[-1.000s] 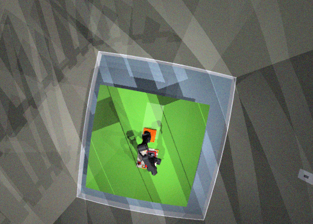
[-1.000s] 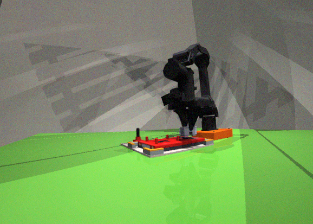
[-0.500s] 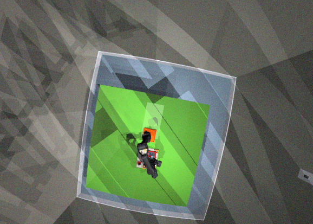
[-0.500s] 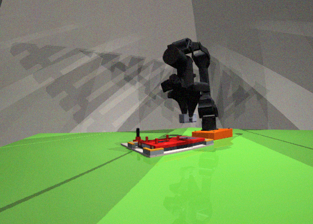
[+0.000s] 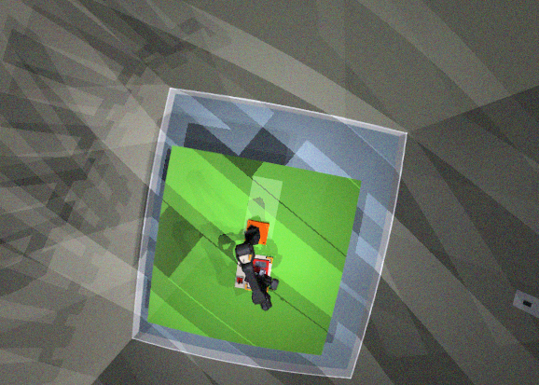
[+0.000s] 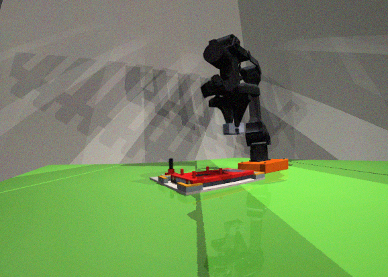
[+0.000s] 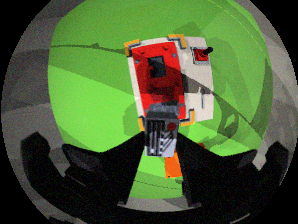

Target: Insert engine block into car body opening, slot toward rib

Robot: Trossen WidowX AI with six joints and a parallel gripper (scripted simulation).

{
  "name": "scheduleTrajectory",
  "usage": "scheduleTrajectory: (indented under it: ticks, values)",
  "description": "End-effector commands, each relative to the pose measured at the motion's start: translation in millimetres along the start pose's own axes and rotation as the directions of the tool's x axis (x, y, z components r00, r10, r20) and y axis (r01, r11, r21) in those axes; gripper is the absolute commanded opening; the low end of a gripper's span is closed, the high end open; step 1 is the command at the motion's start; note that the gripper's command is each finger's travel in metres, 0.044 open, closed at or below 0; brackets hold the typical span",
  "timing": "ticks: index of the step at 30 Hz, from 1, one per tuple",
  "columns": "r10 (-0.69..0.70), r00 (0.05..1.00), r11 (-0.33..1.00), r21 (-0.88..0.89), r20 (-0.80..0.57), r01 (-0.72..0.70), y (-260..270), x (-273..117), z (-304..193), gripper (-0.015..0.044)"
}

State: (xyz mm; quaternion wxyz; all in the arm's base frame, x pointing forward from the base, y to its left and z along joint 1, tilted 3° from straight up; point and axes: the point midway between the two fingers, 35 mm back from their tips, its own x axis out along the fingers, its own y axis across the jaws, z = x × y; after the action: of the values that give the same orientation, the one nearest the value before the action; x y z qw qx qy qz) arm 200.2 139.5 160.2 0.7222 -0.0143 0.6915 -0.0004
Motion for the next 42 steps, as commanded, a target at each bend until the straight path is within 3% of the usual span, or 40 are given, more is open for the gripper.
scheduleTrajectory:
  ticks: [1, 9, 42]
  values:
    - [0.014, 1.0, 1.0, 0.004, 0.016, -0.014, -1.7, -18.6, -3.1, 0.0]
    - [0.014, 1.0, 1.0, -0.001, 0.017, -0.014, -1.1, -18.2, 0.0, 0.0]
    - [0.015, 1.0, 0.989, -0.147, 0.023, -0.011, 8.8, 50.3, 77.8, 0.0]
